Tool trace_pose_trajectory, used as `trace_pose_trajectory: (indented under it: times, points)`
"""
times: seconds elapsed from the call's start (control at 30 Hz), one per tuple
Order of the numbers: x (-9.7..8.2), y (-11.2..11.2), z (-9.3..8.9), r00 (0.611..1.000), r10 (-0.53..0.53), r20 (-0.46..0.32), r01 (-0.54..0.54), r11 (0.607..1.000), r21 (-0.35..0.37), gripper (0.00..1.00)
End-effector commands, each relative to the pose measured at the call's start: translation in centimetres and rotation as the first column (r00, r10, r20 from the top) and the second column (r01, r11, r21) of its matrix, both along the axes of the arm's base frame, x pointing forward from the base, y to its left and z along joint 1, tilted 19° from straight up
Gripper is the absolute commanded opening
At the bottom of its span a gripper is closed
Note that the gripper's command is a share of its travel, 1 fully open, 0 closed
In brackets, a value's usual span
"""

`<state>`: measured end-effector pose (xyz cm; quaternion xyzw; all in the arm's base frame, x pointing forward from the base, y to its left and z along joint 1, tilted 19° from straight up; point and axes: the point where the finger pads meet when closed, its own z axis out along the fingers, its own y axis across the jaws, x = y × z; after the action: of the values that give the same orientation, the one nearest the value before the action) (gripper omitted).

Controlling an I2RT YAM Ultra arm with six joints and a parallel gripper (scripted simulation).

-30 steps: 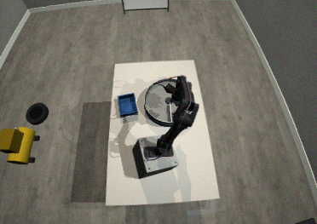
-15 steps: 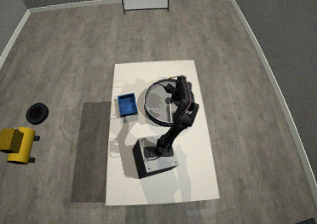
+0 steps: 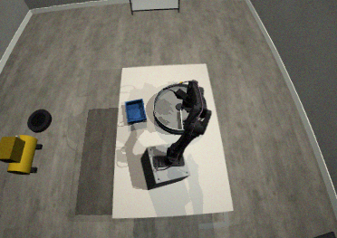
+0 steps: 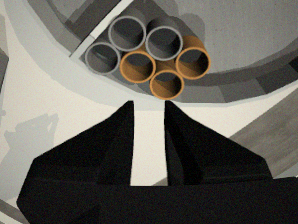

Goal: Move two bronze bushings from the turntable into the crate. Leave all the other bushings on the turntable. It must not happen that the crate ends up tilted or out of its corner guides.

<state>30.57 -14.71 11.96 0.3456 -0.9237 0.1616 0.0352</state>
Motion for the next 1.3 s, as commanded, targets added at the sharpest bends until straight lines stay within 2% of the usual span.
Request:
trace_pose_trajectory:
  times: [0.0,0.9,0.93,0.97,1.03,1.13,1.17,1.27]
  points:
    - [0.4,0.1,0.9,0.999,-0.003,0.035,0.003,1.000,-0.009,0.18]
    - [0.4,0.1,0.9,0.999,-0.003,0.035,0.003,1.000,-0.009,0.18]
    - [0.3,-0.4,0.2,1.000,-0.006,0.022,0.006,1.000,-0.006,0.15]
    - [0.0,-0.8,-1.3,1.000,-0.002,-0.011,0.002,1.000,0.011,0.15]
    - [0.3,-3.1,-3.1,1.000,-0.002,-0.010,0.002,1.000,0.012,0.15]
    - [0.4,-3.6,-3.5,1.000,-0.002,-0.010,0.002,1.000,0.012,0.15]
    - [1.9,-6.2,-3.9,1.000,-0.001,0.030,0.001,1.000,-0.007,0.15]
    - [2.4,-8.5,-5.6,1.000,-0.001,0.030,0.001,1.000,-0.008,0.15]
